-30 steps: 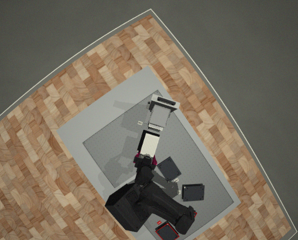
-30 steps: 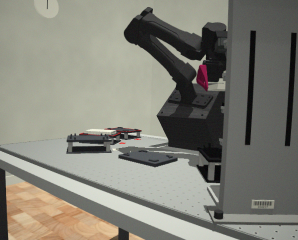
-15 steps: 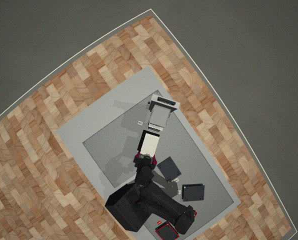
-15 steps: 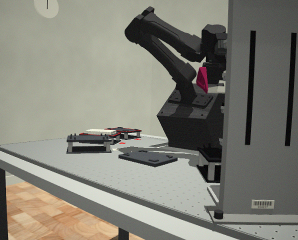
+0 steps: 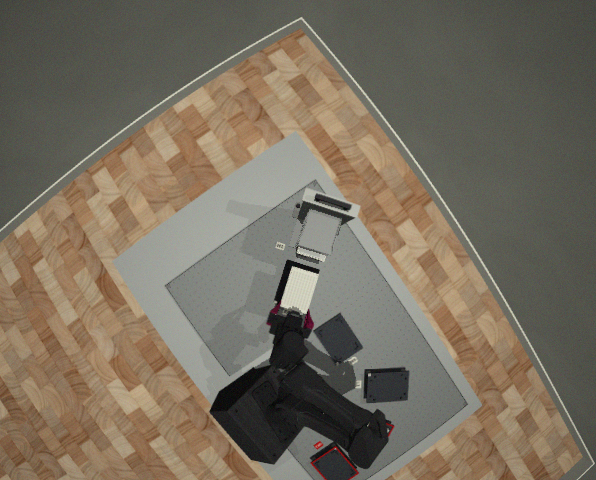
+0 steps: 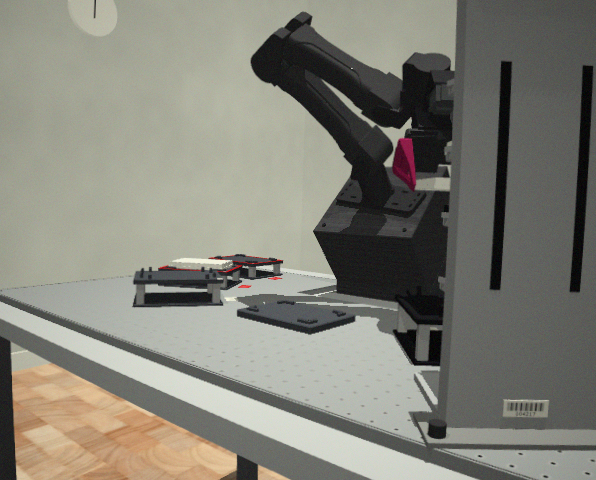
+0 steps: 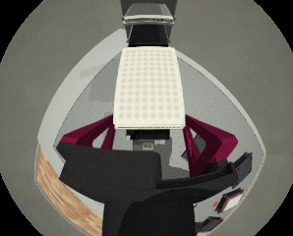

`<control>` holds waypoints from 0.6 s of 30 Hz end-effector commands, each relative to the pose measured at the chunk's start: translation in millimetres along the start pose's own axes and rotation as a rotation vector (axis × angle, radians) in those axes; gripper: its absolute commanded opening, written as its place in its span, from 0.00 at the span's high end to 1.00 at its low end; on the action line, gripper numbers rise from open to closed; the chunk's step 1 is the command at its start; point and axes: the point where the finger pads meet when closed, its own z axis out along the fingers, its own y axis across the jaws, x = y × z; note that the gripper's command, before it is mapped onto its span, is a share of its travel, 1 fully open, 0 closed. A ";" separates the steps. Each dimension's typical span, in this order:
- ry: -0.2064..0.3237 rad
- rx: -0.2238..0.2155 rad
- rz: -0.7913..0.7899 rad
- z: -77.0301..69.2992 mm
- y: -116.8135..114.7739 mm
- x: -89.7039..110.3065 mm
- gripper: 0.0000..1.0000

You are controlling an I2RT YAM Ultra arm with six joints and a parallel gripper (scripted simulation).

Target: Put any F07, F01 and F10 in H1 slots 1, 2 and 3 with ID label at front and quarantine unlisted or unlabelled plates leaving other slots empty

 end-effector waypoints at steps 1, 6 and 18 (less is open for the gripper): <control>-0.013 -0.008 0.013 0.2 1.2 -4.1 0.14; -0.013 -0.008 0.013 2.0 1.2 -2.4 0.14; -0.013 -0.008 0.013 5.5 1.3 1.2 0.14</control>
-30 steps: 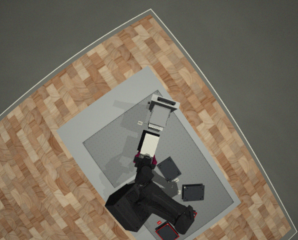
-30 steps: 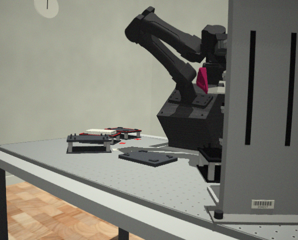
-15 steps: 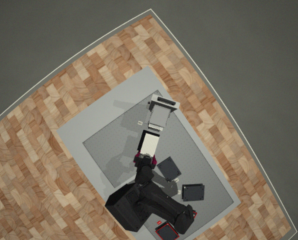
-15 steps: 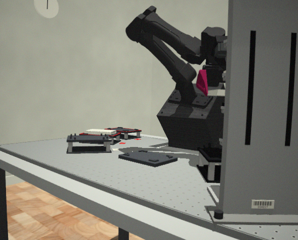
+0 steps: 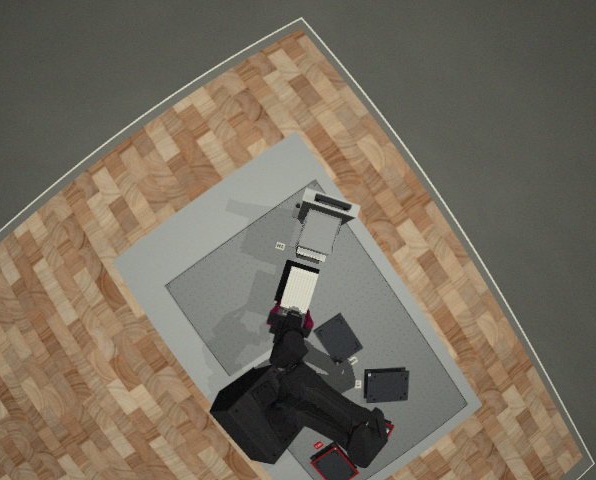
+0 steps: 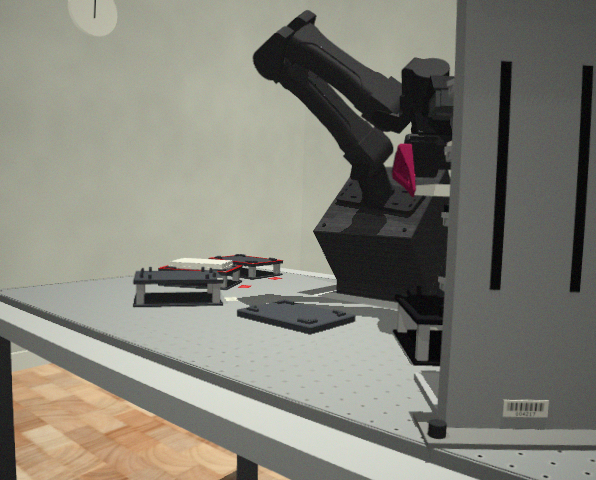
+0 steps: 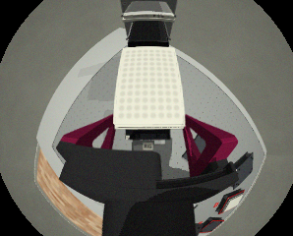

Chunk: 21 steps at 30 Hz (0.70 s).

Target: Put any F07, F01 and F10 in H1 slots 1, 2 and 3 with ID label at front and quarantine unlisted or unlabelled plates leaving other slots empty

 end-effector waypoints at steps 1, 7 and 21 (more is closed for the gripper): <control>-0.014 -0.008 0.013 0.2 1.2 -4.4 0.14; -0.014 -0.008 0.013 2.3 1.3 -2.3 0.14; -0.015 -0.008 0.013 6.6 1.3 2.0 0.14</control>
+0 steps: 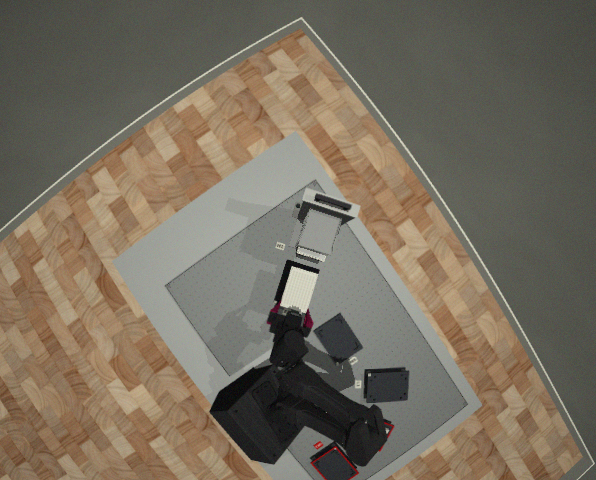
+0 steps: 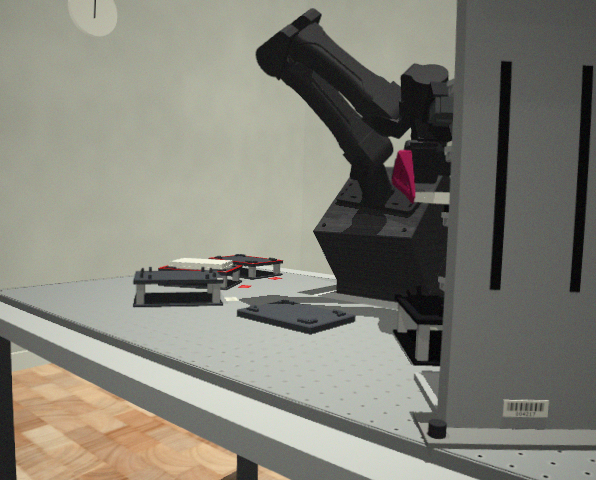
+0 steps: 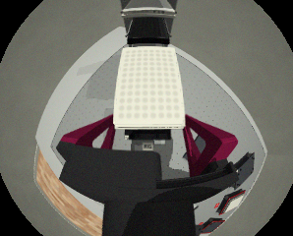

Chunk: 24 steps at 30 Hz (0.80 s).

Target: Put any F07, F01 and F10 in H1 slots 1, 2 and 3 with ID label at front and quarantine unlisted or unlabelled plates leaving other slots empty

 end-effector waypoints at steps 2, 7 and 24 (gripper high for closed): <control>-0.016 -0.008 0.014 0.6 1.3 -4.3 0.14; -0.016 -0.008 0.014 1.7 1.3 -3.2 0.14; -0.016 -0.008 0.014 7.0 1.4 2.1 0.14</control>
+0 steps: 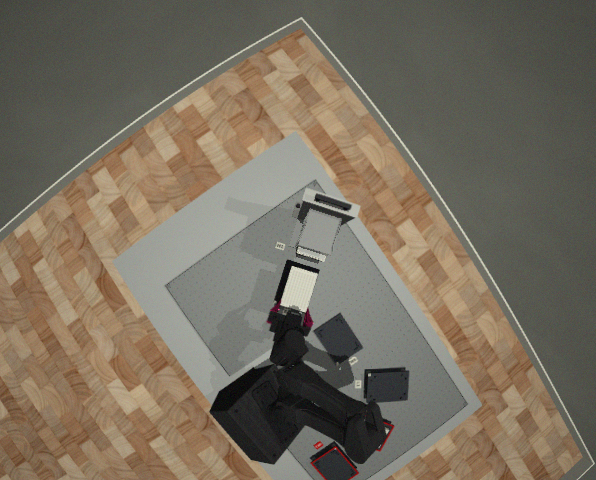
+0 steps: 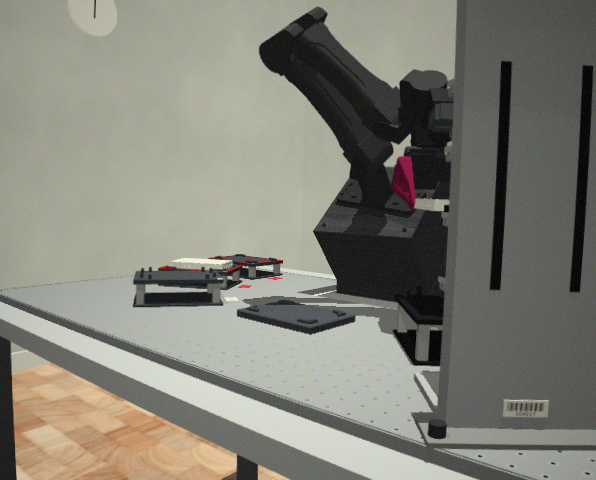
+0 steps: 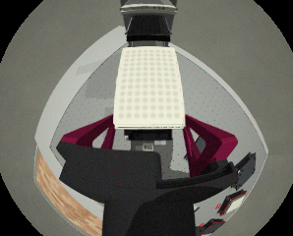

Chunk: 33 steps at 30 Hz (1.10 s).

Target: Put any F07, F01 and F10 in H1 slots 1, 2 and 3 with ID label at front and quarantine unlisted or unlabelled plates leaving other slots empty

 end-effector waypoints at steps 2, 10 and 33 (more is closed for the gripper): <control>-0.013 -0.007 0.011 0.6 1.2 -3.3 0.14; -0.013 -0.007 0.011 3.4 1.2 -0.5 0.14; -0.013 -0.007 0.010 10.1 1.3 6.3 0.14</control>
